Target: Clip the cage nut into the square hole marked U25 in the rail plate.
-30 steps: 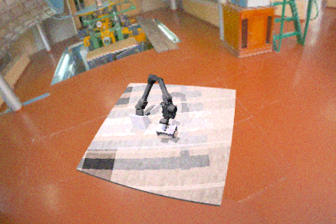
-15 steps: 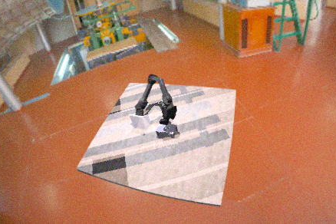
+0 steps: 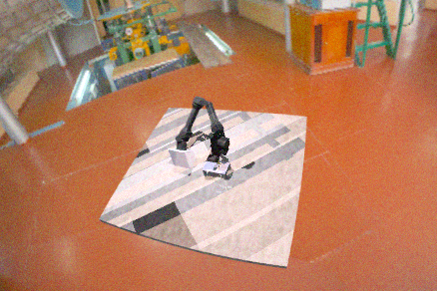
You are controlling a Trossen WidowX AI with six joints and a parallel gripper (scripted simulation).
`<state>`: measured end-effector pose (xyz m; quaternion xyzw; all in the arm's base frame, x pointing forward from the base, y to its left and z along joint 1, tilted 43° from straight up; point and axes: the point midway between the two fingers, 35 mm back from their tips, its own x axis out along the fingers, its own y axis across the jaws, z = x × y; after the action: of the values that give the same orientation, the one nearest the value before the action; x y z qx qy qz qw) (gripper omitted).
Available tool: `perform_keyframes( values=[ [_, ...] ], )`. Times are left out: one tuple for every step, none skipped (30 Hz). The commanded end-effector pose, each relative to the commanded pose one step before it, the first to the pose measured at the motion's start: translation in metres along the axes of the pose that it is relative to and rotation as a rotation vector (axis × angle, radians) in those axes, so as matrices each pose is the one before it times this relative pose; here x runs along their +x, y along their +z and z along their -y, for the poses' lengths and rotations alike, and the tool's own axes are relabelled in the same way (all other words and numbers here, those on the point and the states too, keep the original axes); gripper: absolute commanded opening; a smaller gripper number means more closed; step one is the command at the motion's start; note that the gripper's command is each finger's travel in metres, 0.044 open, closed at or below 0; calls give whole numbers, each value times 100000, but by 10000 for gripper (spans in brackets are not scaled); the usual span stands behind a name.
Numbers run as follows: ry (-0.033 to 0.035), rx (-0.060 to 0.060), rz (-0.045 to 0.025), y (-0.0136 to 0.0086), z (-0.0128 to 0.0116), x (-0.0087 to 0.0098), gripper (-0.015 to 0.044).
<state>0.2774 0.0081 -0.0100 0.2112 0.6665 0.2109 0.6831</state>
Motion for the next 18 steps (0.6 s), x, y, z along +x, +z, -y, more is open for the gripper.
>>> perform_keyframes(
  values=[
    [829, -670, 412, 178, -4, -106, 29],
    [296, -3, -4, 0, 13, 3, 29],
    [337, -3, -3, 0, 15, 3, 29],
    [359, -3, -1, 0, 16, 3, 29],
    [366, -3, 1, 0, 16, 3, 29],
    [367, -2, 3, 0, 16, 3, 29],
    [367, -2, 5, 0, 16, 3, 29],
    [295, -1, 6, 0, 13, 2, 29],
    [179, -1, 4, 0, 8, 1, 29],
    [60, 0, 2, 0, 3, 0, 29],
    [0, 0, 0, 0, 0, 0, 29],
    [0, 0, 0, 0, 0, 0, 29],
    [0, 0, 0, 0, 0, 0, 29],
    [0, 0, 0, 0, 0, 0, 29],
    [0, 0, 0, 0, 0, 0, 29],
    [0, 0, 0, 0, 0, 0, 29],
    [0, 0, 0, 0, 0, 0, 29],
    [56, 0, 0, 0, 2, 0, 29]
  ],
)
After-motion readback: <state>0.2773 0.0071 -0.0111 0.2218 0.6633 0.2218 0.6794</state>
